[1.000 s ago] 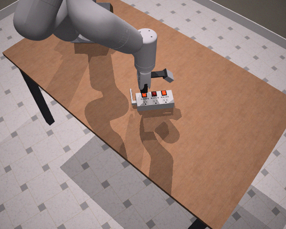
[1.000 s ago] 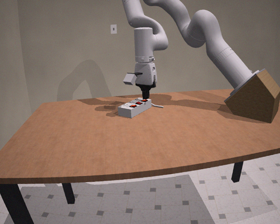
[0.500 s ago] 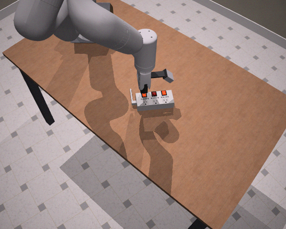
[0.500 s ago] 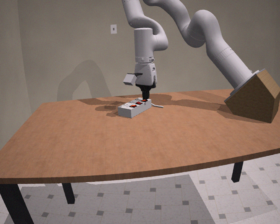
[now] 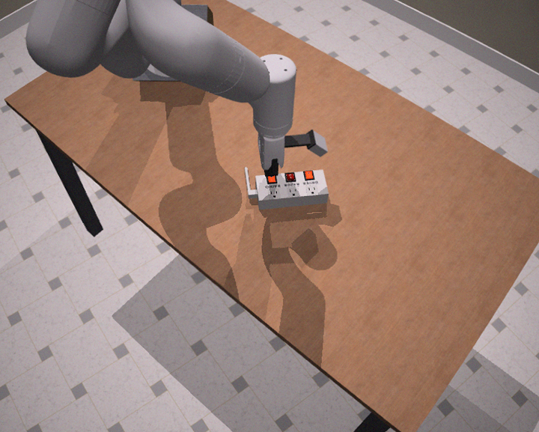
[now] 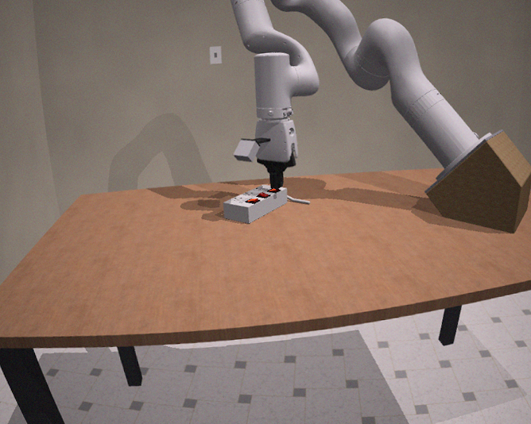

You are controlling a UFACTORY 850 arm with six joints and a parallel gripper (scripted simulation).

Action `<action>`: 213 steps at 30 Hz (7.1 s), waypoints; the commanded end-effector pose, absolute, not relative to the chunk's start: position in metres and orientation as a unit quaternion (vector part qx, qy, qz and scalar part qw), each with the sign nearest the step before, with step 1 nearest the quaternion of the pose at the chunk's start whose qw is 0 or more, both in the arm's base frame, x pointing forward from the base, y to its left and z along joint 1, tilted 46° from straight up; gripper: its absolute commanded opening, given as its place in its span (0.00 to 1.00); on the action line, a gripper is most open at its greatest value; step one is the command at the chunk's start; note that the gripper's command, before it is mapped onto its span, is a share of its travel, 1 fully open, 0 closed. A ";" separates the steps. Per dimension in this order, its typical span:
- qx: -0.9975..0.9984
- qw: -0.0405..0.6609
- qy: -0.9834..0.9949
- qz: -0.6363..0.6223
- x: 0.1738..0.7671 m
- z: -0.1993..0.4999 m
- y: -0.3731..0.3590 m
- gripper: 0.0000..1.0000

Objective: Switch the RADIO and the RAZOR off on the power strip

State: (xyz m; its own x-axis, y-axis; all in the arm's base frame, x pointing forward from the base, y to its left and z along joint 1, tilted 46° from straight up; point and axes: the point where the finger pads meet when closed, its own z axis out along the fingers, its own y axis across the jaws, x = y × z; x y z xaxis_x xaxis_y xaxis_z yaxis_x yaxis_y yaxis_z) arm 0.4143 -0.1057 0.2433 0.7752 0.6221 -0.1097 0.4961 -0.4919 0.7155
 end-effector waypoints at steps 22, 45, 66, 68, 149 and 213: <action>0.860 0.385 0.325 0.082 0.415 0.243 -0.106 0.00; 0.860 0.385 0.325 0.082 0.418 0.238 -0.111 0.00; 0.860 0.385 0.325 0.082 0.418 0.237 -0.111 0.00; 0.860 0.385 0.325 0.082 0.418 0.237 -0.111 0.00; 0.860 0.385 0.325 0.082 0.364 0.332 -0.027 1.00; 0.860 0.385 0.325 0.082 0.364 0.332 -0.027 1.00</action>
